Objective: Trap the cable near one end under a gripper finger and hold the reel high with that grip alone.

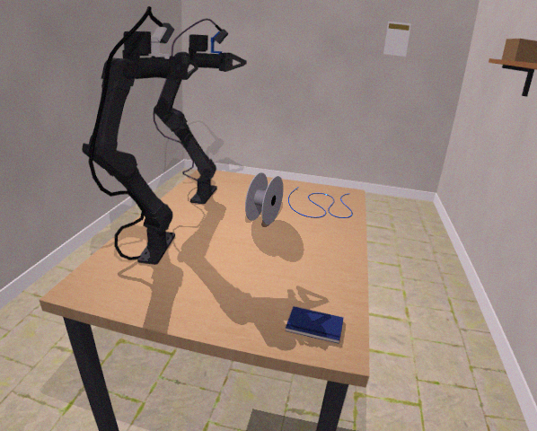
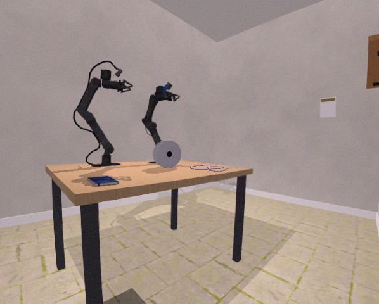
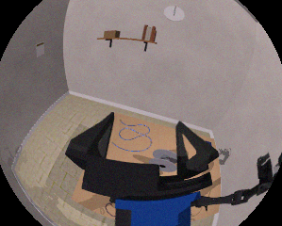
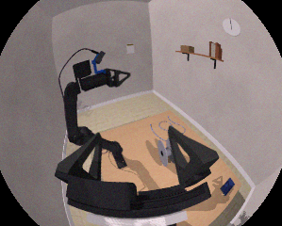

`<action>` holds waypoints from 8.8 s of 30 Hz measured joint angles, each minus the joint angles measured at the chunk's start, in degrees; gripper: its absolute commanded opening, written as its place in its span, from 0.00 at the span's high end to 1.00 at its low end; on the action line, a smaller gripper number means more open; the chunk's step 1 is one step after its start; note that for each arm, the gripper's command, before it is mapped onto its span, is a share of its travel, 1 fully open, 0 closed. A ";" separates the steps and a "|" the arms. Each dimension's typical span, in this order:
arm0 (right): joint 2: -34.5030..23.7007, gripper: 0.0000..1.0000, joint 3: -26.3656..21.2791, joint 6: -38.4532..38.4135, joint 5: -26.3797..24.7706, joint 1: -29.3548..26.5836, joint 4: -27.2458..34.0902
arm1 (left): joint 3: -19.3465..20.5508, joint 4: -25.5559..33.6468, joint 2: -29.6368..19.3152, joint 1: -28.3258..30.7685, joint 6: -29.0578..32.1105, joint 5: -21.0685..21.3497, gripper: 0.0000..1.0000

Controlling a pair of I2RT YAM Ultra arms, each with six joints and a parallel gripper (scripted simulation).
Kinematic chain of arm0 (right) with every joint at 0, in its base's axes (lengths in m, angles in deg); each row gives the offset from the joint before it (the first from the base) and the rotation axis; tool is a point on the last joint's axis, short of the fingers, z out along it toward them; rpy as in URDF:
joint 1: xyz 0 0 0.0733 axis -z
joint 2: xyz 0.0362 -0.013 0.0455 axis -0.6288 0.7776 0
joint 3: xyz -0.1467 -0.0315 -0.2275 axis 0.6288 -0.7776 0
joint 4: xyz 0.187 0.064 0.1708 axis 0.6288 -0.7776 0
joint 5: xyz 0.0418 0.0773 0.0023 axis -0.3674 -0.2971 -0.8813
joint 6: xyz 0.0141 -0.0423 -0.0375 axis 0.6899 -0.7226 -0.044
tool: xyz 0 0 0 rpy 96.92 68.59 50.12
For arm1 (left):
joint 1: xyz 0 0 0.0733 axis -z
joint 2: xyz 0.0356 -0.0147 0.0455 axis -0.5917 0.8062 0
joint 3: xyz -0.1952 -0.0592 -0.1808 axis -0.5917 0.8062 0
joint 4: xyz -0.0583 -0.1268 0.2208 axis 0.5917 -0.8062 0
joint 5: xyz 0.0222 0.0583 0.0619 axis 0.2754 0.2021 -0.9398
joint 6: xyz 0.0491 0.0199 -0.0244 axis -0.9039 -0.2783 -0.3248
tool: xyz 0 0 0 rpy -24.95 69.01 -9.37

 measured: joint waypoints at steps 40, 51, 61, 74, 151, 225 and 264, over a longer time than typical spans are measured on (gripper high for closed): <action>0.00 0.00 0.00 0.00 -0.37 49.11 0.00 | 0.00 0.00 0.00 -61.40 0.02 0.55 0.00; 0.00 0.00 0.00 0.00 -0.33 58.34 0.00 | 0.00 0.00 0.00 -72.87 0.02 0.57 0.00; 0.00 0.00 0.00 0.00 -0.31 62.12 0.00 | 0.00 0.00 0.00 -77.57 0.02 0.57 0.00; 0.00 0.00 0.00 0.00 -0.17 63.01 0.00 | 0.00 0.00 0.00 -78.62 0.02 0.57 0.00; 2.73 0.00 -65.99 0.00 0.09 63.01 68.48 | 65.68 67.69 2.84 -78.62 0.02 0.15 0.00; 2.73 0.00 -65.99 0.00 0.09 63.01 68.70 | 65.70 68.24 2.84 -4.81 0.09 0.39 0.70; 2.73 0.00 -65.99 0.00 0.09 63.01 68.70 | 61.02 57.70 13.57 -0.52 -15.17 0.13 0.70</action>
